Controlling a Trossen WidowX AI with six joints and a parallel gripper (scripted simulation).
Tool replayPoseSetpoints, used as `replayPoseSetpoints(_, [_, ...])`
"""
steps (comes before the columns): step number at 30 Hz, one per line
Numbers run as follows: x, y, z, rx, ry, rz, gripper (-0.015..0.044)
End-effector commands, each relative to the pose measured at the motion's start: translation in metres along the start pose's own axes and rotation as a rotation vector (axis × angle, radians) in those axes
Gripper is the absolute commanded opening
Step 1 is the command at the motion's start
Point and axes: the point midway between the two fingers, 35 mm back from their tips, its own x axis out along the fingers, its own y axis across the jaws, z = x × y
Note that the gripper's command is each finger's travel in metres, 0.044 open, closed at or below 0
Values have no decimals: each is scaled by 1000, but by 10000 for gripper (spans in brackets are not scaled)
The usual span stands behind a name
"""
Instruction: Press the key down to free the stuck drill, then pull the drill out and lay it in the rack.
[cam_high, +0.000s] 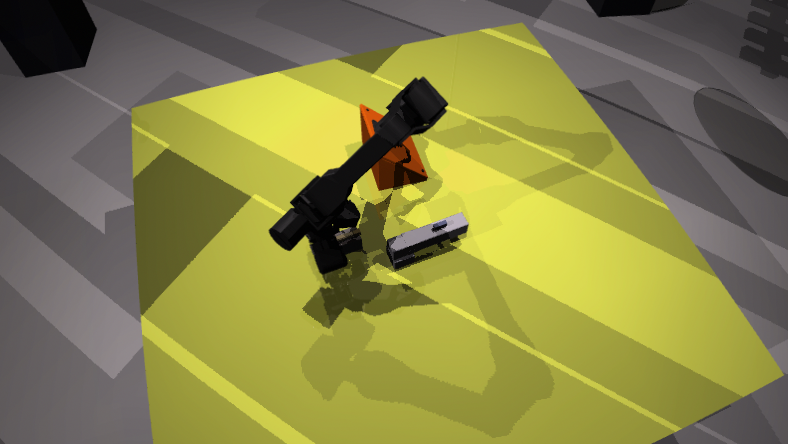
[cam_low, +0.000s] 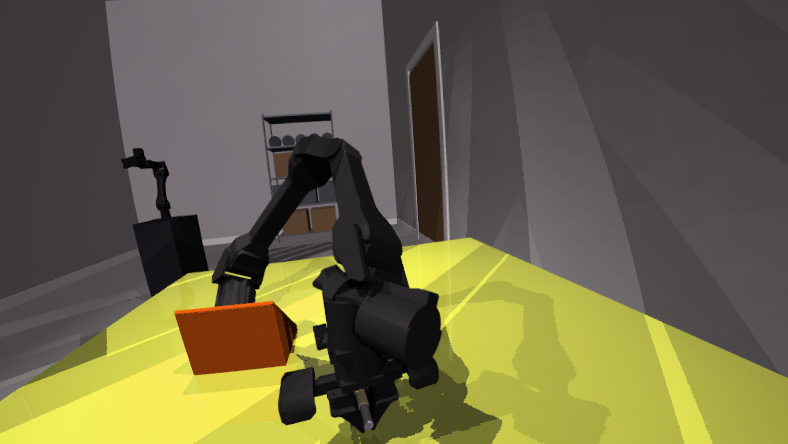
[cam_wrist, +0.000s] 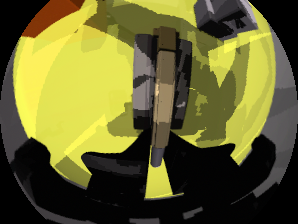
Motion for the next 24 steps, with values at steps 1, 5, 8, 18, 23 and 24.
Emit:
replayPoseSetpoints(1, [7,0,3,3,-8,-3,0])
replayPoseSetpoints(5, [1,0,0,1,3,-3,26])
replayPoseSetpoints(8, [1,0,0,1,3,-3,105])
replayPoseSetpoints(18, [1,0,0,1,3,-3,368])
replayPoseSetpoints(23, [-7,0,0,2,0,-3,440])
replayPoseSetpoints(24, [-13,0,0,3,-3,-2,440])
